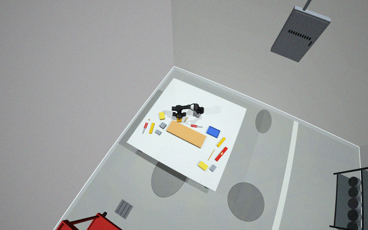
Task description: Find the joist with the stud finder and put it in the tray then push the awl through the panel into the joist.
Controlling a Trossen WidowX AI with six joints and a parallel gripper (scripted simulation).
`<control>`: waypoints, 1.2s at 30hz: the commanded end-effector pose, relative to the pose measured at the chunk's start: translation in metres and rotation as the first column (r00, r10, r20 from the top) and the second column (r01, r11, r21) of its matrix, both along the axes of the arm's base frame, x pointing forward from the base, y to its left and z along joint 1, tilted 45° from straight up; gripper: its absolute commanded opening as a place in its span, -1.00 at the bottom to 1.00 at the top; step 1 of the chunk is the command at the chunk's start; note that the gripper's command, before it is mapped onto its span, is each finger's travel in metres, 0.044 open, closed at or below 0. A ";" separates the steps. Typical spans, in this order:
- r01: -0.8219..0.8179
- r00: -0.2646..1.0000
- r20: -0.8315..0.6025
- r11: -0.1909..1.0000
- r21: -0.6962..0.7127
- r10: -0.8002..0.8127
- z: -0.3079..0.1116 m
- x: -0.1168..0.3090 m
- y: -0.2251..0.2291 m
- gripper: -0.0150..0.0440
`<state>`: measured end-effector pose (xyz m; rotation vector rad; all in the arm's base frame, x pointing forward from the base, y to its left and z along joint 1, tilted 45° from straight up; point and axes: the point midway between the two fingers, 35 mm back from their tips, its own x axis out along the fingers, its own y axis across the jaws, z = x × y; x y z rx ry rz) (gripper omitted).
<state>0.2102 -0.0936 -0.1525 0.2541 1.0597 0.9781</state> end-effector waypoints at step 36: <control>0.004 1.000 -0.002 1.000 -0.003 -0.004 0.070 0.010 -0.067 -0.49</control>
